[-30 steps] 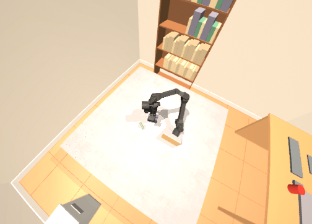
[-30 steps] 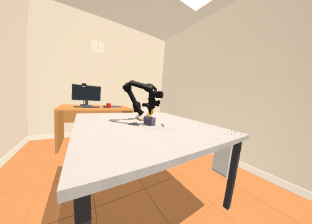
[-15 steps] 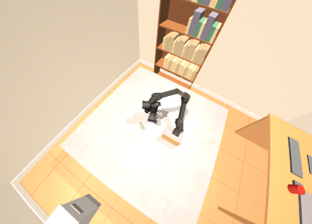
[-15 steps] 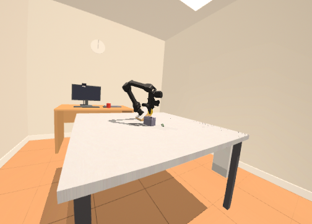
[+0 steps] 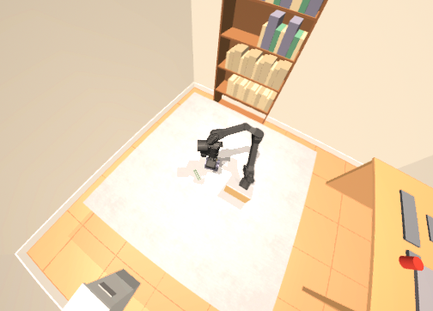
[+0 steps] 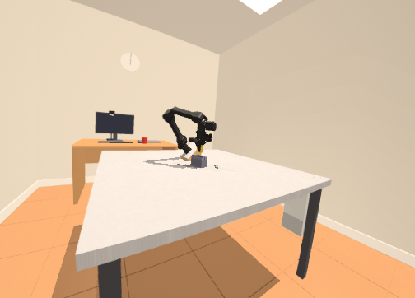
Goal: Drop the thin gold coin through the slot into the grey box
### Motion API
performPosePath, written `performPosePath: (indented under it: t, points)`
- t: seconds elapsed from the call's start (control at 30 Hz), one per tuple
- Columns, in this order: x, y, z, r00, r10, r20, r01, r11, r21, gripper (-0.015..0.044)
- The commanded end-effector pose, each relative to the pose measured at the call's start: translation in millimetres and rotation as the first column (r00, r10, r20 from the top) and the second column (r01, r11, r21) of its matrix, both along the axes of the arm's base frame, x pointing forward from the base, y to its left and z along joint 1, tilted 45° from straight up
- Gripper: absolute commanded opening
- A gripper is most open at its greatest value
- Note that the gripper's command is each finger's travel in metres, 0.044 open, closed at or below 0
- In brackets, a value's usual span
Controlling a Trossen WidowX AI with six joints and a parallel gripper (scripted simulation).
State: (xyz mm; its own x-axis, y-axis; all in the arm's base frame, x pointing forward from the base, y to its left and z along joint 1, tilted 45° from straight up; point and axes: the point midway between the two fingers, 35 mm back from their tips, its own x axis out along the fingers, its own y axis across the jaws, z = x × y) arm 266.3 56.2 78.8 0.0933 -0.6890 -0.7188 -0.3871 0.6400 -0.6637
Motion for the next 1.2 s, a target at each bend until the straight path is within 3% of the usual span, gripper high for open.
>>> performPosePath:
  t: [0.0, 0.87, 1.07, 1.17]
  points:
    - [-0.8, -2.2, -1.4, 1.0, 0.007, -0.005, -0.007, 1.0, -0.004, 0.0]
    - [0.6, -11.6, -10.6, 1.0, 0.008, -0.005, -0.008, 1.0, -0.004, 0.0]
    - [0.9, -10.1, -9.5, 1.0, 0.002, -0.002, -0.002, 1.0, 0.0, 0.0157]
    - [0.9, -10.1, -9.5, 1.0, 0.002, -0.002, -0.002, 1.0, 0.0, 0.0161]
